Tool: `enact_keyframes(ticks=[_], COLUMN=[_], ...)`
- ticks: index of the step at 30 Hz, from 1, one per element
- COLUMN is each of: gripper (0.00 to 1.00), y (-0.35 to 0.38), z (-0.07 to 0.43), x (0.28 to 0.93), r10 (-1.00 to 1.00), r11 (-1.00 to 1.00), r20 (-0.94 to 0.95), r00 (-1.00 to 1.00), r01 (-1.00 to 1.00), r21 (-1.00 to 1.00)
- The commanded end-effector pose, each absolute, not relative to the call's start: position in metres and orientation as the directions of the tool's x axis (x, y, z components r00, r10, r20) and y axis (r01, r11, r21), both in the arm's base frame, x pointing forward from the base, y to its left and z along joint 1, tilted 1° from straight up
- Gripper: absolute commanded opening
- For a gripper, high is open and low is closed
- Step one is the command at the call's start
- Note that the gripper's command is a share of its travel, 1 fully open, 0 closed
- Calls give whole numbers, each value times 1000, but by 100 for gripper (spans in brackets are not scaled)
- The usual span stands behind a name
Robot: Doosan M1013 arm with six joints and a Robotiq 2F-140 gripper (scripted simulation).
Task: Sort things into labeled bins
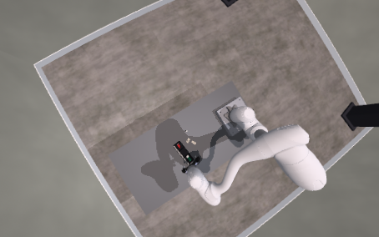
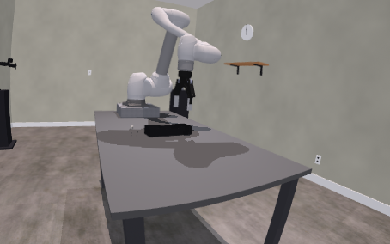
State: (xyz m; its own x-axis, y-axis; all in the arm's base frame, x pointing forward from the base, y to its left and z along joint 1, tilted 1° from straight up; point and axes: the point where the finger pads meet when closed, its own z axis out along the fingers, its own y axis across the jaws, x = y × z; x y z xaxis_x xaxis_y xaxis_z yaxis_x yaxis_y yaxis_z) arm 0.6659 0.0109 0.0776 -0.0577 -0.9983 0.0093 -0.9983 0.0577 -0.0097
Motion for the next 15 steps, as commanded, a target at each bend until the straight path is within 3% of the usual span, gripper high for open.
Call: enact_keyframes(ticks=[1,15], gripper=[100,100], y=[11,12], z=[94,142], x=[666,665], r10=[-998,-998], r11=[58,58], r20=[9,9], r00=[-58,-58], r01=[-998,-998], r21=[-10,-10])
